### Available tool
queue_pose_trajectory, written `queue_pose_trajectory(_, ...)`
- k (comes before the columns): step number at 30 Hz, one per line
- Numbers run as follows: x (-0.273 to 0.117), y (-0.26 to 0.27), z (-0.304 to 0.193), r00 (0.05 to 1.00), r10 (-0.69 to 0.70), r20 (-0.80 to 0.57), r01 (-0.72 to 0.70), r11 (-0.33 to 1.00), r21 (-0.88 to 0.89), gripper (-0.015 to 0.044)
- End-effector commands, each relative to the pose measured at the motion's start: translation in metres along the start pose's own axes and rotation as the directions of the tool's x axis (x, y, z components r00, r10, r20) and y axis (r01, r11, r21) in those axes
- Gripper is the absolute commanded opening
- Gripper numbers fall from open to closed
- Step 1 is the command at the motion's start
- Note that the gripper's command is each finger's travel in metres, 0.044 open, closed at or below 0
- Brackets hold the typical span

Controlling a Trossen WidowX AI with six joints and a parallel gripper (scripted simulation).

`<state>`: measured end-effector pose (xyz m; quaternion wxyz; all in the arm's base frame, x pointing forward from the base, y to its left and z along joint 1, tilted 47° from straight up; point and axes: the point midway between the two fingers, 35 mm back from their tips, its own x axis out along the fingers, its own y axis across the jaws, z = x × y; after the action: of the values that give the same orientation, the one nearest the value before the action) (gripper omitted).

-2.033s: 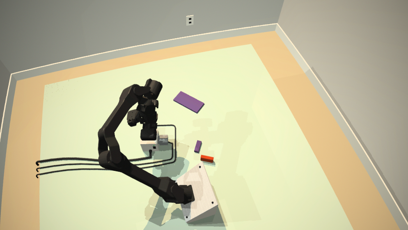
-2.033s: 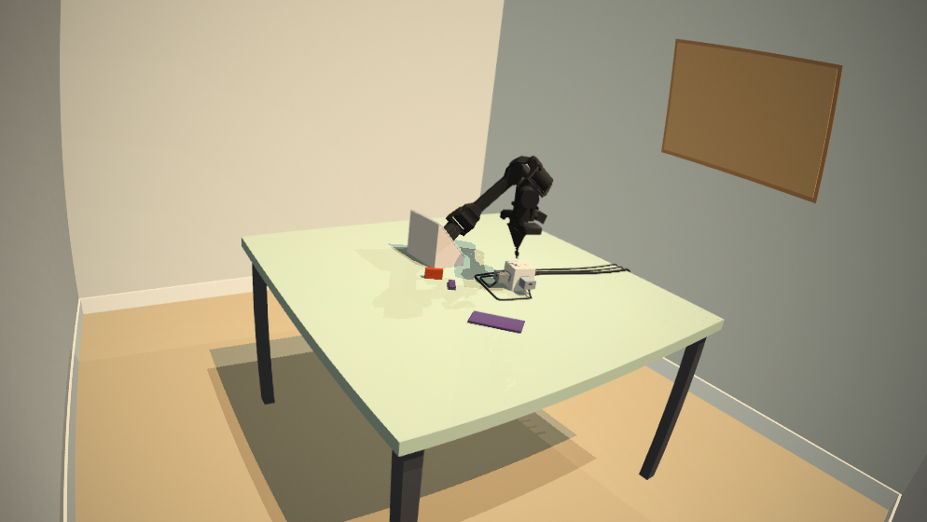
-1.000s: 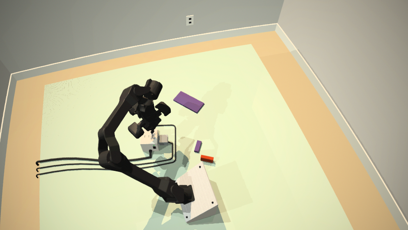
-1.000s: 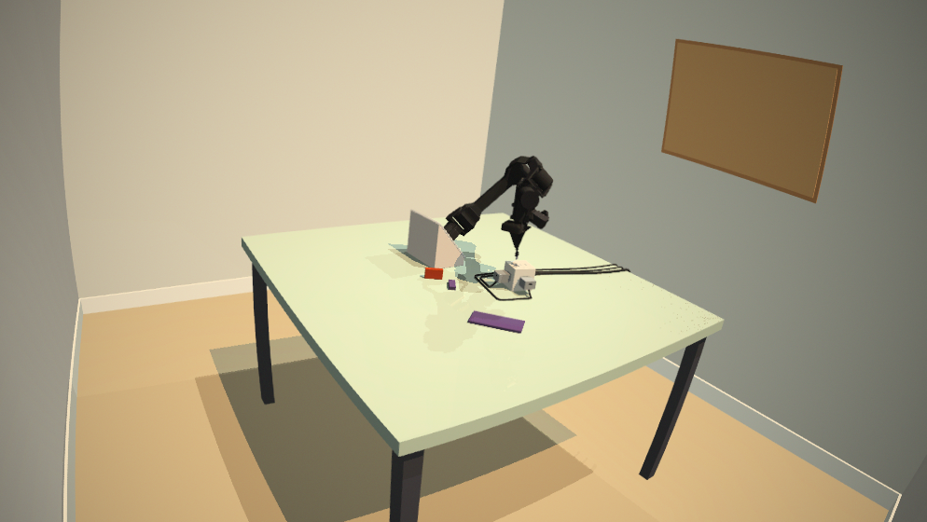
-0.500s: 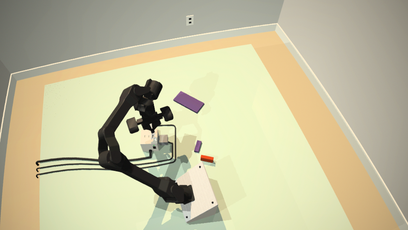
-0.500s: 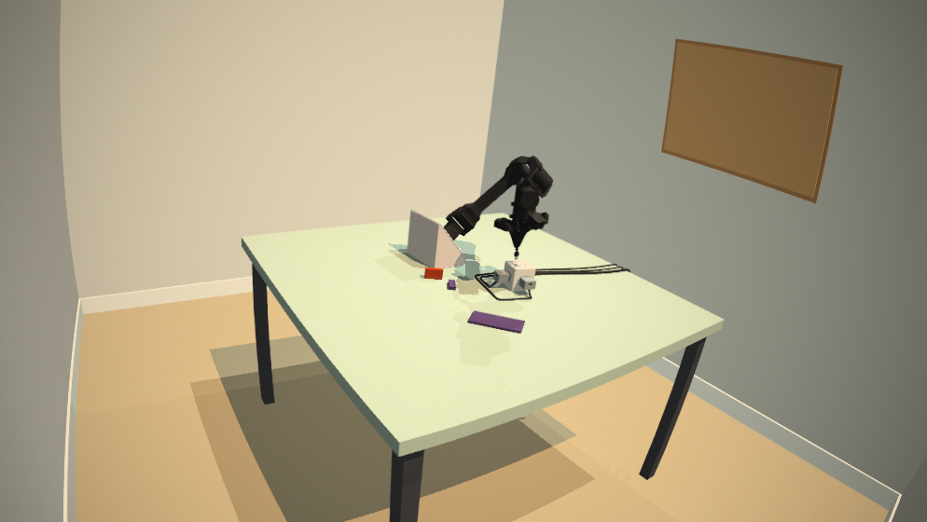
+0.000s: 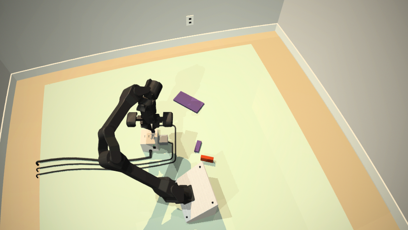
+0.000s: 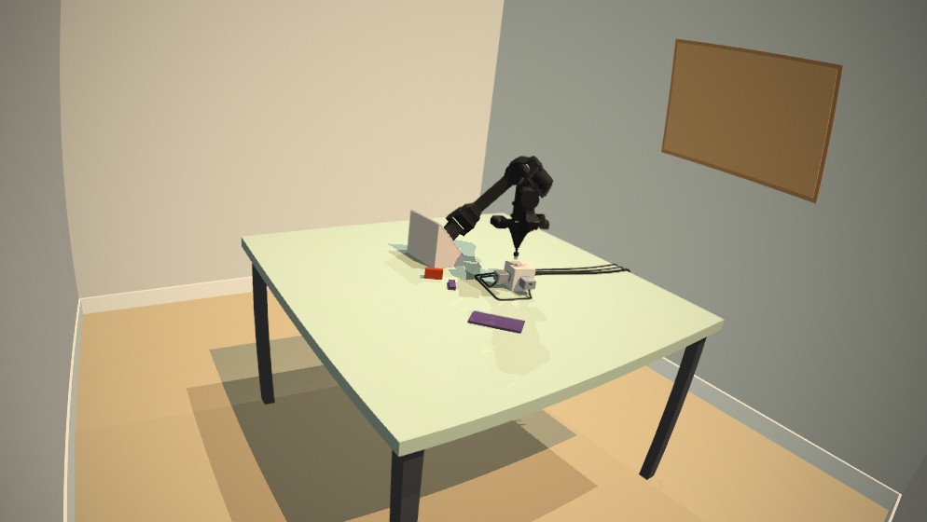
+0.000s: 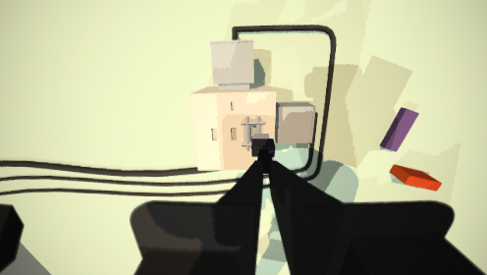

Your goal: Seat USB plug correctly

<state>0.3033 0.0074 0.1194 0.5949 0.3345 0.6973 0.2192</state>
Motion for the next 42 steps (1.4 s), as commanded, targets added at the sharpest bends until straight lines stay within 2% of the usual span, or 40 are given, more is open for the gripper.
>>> queue_pose_trajectory(1, 0.0002, 0.0, 0.0002, 1.0, -0.001, 0.001, 0.001, 0.995, 0.103, 0.0)
queue_pose_trajectory(10, 0.0002, 0.0, 0.0002, 1.0, -0.001, 0.001, 0.0, 0.943, 0.332, 0.0)
queue_pose_trajectory(20, 0.0002, 0.0, 0.0002, 1.0, -0.001, 0.001, 0.0, 0.825, 0.565, 0.0)
queue_pose_trajectory(42, 0.0002, 0.0, 0.0002, 1.0, -0.001, 0.001, -0.001, 0.384, 0.923, 0.0)
